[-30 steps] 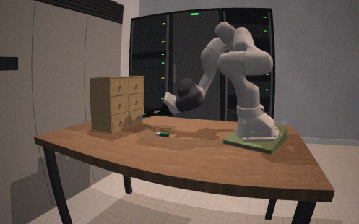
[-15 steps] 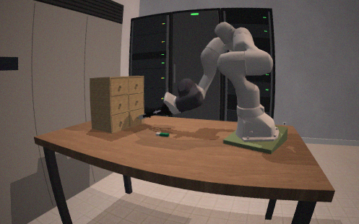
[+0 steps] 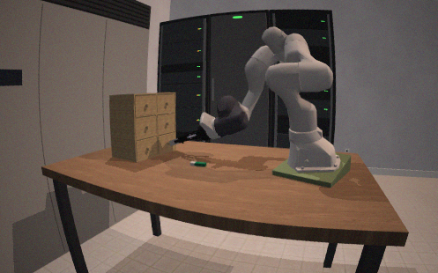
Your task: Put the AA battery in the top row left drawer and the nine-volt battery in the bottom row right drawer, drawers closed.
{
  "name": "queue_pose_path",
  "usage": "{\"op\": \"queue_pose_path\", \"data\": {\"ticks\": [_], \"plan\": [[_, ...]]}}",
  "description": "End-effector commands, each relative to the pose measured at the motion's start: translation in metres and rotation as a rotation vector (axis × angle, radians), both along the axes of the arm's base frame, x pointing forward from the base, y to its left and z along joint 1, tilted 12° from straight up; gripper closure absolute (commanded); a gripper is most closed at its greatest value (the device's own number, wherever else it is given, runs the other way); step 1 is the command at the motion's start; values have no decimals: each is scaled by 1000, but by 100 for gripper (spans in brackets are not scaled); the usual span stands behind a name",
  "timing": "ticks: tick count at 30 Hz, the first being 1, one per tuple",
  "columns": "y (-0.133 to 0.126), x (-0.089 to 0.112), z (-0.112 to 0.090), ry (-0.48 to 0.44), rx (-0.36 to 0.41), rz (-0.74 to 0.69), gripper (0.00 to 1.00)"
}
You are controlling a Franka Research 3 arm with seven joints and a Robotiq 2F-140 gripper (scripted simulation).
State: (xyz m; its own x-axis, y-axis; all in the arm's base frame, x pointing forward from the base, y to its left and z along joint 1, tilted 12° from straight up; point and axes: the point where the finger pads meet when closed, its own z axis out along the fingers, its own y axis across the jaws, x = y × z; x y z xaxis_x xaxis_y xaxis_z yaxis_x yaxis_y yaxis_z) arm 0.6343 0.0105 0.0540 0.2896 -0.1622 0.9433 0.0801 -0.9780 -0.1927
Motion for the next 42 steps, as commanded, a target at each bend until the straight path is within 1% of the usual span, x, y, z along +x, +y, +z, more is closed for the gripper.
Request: {"op": "queue_pose_path", "data": {"ticks": [1,15,20,30,32,38,42], "plan": [[1,1,0,2,4,-1,100],[1,1,0,2,4,-1,100],[0,-3,0,5,3,0,100],[-3,-45,-3,5,3,1,100],[-3,-48,-3,5,3,1,100],[-3,-49,-3,5,3,1,100],[-5,-54,6,5,3,0,100]]}}
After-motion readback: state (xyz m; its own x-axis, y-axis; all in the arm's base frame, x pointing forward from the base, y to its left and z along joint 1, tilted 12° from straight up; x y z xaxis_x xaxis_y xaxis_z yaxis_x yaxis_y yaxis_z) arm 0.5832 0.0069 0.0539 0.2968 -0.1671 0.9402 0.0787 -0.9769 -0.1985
